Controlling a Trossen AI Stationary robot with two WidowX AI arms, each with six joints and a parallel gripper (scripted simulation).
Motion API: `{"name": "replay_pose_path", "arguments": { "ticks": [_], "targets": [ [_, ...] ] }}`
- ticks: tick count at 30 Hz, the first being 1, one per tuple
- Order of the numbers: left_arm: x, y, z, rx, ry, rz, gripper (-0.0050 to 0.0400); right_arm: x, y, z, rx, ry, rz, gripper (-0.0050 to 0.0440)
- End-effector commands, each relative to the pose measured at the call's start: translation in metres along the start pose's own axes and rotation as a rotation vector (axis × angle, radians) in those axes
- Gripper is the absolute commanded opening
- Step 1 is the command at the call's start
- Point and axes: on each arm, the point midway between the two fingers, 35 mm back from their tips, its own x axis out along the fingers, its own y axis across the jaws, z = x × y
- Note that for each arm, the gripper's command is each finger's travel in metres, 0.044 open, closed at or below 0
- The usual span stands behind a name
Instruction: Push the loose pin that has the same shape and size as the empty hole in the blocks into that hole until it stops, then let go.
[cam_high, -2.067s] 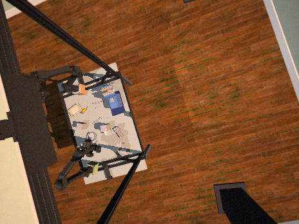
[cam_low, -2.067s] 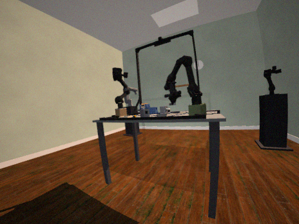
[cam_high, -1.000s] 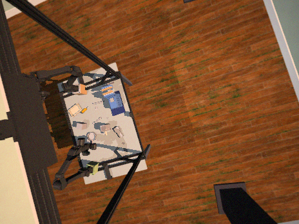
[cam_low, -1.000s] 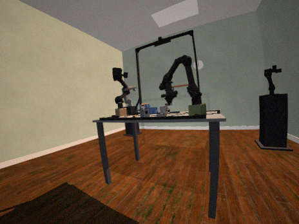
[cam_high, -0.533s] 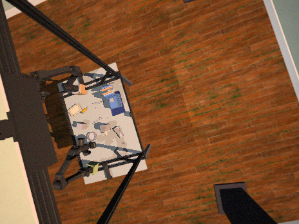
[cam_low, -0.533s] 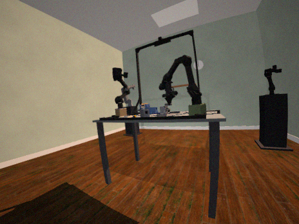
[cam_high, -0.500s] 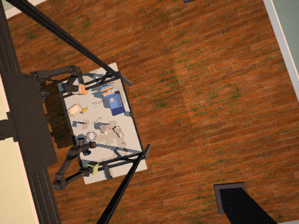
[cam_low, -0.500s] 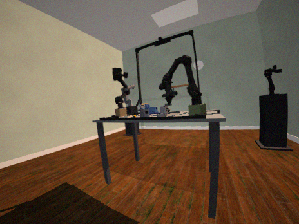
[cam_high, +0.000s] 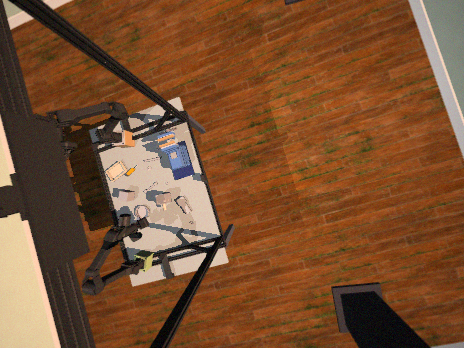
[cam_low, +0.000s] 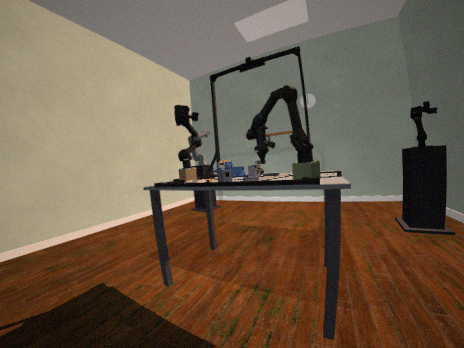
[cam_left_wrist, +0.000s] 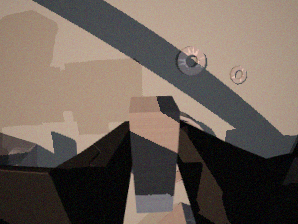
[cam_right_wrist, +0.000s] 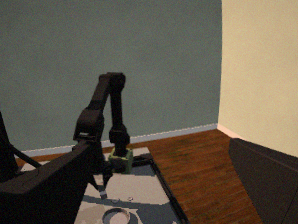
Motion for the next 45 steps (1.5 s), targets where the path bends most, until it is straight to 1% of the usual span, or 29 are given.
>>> {"name": "replay_pose_path", "arguments": {
  "ticks": [1, 3, 5, 20, 22, 37, 39, 45],
  "targets": [
    [-0.001, -0.0002, -0.0016, -0.064, 0.003, -0.001, 0.0, -0.0001, 0.0008, -0.0002, -0.003, 0.0, 0.005, 0.04],
    [-0.001, -0.0004, -0.0019, -0.097, 0.003, 0.0, 0.0, -0.0001, 0.0008, -0.0002, -0.003, 0.0, 0.005, 0.04],
    [-0.001, -0.0004, -0.0019, -0.097, 0.003, 0.0, 0.0, -0.0001, 0.0008, -0.0002, -0.003, 0.0, 0.005, 0.04],
    [-0.001, -0.0022, -0.0035, -0.346, 0.003, 0.0, 0.0, -0.0001, 0.0008, -0.0002, -0.003, 0.0, 0.005, 0.04],
    [-0.001, -0.0022, -0.0035, -0.346, 0.003, 0.0, 0.0, -0.0001, 0.0008, -0.0002, -0.003, 0.0, 0.005, 0.04],
    [-0.001, -0.004, -0.0052, -0.596, 0.003, 0.0, 0.0, -0.0001, 0.0008, -0.0002, -0.003, 0.0, 0.005, 0.04],
    [-0.001, -0.004, -0.0052, -0.596, 0.003, 0.0, 0.0, -0.0001, 0.0008, -0.0002, -0.003, 0.0, 0.005, 0.04],
    [-0.001, -0.0047, -0.0059, -0.696, 0.002, 0.0, 0.0, -0.0001, 0.0008, -0.0002, -0.003, 0.0, 0.005, 0.04]
  ]
}}
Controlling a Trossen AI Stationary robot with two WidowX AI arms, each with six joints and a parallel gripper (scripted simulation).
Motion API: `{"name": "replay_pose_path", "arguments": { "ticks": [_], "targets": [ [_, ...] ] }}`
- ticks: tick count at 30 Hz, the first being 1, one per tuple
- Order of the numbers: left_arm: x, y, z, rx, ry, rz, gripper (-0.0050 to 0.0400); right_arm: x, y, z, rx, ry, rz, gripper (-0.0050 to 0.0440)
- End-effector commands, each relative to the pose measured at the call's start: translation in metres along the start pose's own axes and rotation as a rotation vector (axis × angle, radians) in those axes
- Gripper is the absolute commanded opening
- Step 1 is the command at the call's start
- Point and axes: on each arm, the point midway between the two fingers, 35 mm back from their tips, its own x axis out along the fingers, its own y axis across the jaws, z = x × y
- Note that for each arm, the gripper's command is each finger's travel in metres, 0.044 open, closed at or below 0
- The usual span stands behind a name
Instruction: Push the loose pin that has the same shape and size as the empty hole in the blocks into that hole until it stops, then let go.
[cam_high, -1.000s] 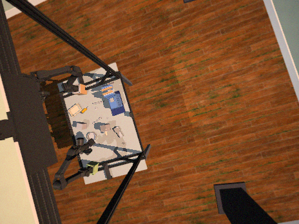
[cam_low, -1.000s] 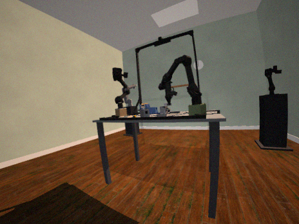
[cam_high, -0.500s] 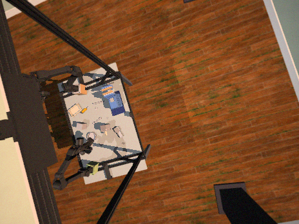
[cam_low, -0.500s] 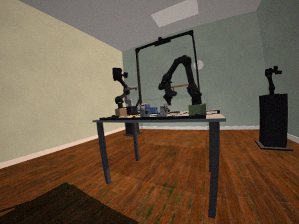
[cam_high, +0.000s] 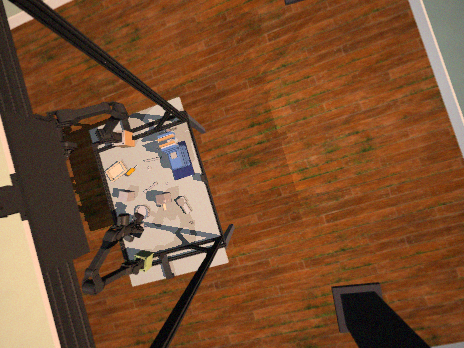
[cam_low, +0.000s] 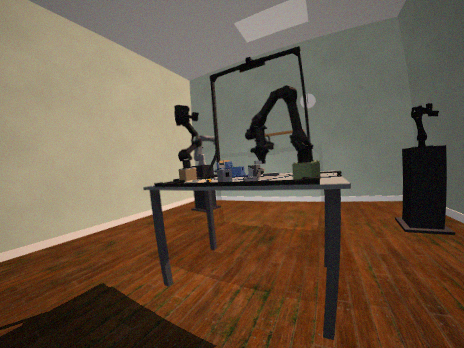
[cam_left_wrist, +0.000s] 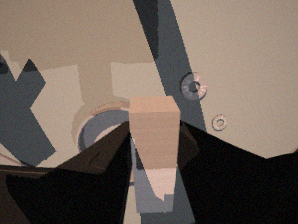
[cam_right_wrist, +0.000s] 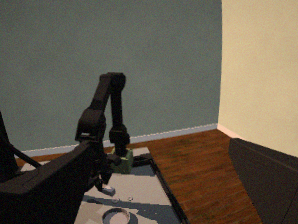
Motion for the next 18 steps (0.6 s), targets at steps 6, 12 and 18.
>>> {"name": "replay_pose_path", "arguments": {
  "ticks": [6, 12, 18],
  "targets": [
    [-0.0008, 0.0006, -0.0022, -0.144, 0.002, 0.001, 0.0, -0.0001, 0.0007, -0.0002, -0.002, 0.0, 0.005, 0.04],
    [-0.0008, 0.0005, -0.0028, -0.211, 0.002, 0.001, 0.0, -0.0001, 0.0007, -0.0002, -0.002, 0.0, 0.005, 0.04],
    [-0.0009, 0.0003, -0.0038, -0.31, 0.002, 0.001, 0.0, -0.0001, 0.0007, -0.0002, -0.002, 0.0, 0.005, 0.04]
  ]
}}
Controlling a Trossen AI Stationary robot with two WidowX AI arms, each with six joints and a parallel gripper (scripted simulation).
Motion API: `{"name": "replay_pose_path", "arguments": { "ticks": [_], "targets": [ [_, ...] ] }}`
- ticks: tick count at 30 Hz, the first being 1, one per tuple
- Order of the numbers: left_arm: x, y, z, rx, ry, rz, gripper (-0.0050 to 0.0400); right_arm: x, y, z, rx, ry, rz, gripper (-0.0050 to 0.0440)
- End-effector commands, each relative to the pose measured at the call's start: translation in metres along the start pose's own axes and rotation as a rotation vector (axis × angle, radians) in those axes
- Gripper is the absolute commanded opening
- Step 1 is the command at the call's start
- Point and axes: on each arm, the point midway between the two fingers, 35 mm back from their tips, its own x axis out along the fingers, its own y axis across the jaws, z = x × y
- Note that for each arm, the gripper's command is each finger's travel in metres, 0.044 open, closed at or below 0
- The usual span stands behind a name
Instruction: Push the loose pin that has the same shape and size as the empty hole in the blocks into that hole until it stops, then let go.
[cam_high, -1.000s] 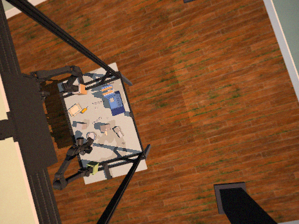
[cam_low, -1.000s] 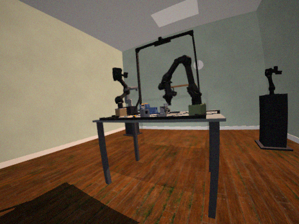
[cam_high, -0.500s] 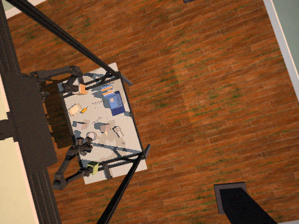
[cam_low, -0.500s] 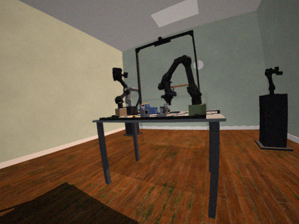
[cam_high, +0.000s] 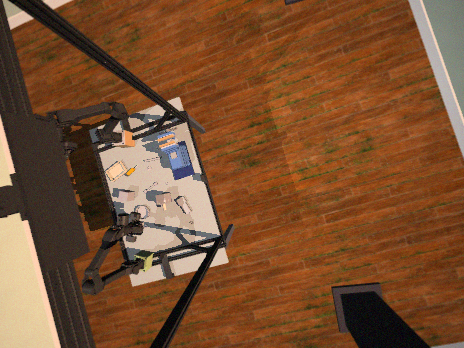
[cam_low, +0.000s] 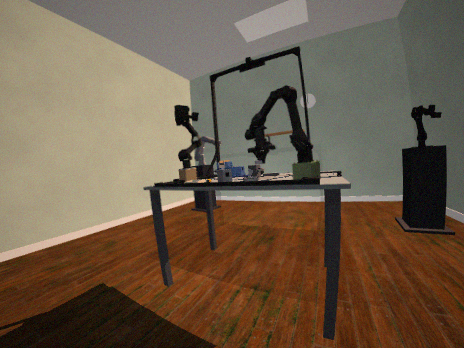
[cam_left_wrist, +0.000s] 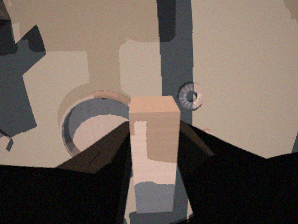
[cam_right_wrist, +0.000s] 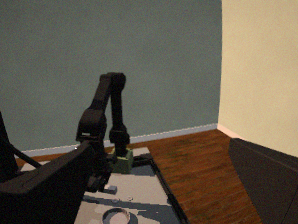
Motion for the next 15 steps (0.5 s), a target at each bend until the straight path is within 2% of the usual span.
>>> {"name": "replay_pose_path", "arguments": {
  "ticks": [1, 15],
  "targets": [
    [-0.0008, 0.001, -0.0011, -0.062, 0.002, 0.001, 0.0, -0.0001, 0.0007, -0.0002, -0.002, 0.0, 0.005, 0.04],
    [-0.0008, 0.0012, -0.0031, -0.261, 0.002, 0.001, 0.0, -0.0001, 0.0007, -0.0002, -0.002, 0.0, 0.005, 0.04]
  ]
}}
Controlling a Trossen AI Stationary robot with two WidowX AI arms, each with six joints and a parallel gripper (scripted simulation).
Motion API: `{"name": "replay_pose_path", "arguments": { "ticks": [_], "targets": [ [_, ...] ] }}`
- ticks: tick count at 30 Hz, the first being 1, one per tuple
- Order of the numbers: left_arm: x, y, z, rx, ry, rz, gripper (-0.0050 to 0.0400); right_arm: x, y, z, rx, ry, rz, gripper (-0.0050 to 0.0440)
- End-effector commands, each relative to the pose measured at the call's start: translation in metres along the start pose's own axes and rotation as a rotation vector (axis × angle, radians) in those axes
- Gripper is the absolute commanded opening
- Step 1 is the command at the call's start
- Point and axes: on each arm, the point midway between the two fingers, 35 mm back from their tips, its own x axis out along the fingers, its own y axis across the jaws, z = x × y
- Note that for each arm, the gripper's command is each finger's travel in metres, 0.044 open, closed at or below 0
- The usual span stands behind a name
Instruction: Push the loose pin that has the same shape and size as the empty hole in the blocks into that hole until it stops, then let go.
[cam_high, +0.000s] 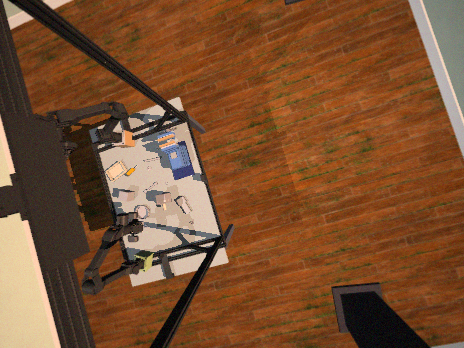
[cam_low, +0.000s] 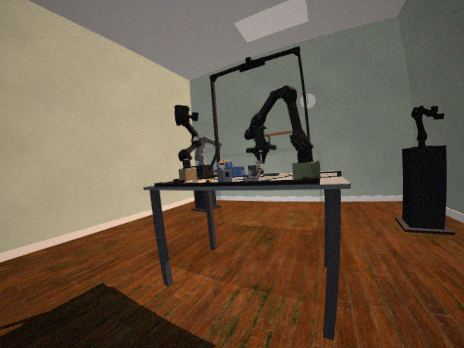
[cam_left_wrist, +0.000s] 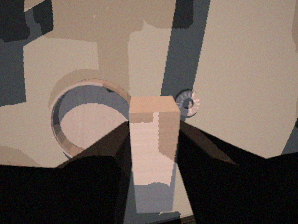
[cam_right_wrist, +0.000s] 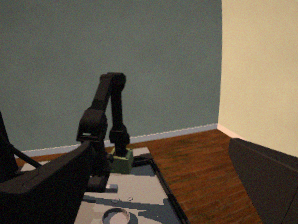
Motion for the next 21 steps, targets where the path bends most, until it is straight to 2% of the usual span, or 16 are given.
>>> {"name": "replay_pose_path", "arguments": {
  "ticks": [1, 21],
  "targets": [
    [-0.0008, 0.0012, -0.0009, -0.06, 0.002, 0.002, 0.0, -0.0001, 0.0007, -0.0002, -0.002, 0.0, 0.005, 0.04],
    [-0.0008, 0.0021, -0.0037, -0.359, 0.001, 0.001, 0.0, -0.0001, 0.0007, -0.0002, -0.002, 0.0, 0.005, 0.04]
  ]
}}
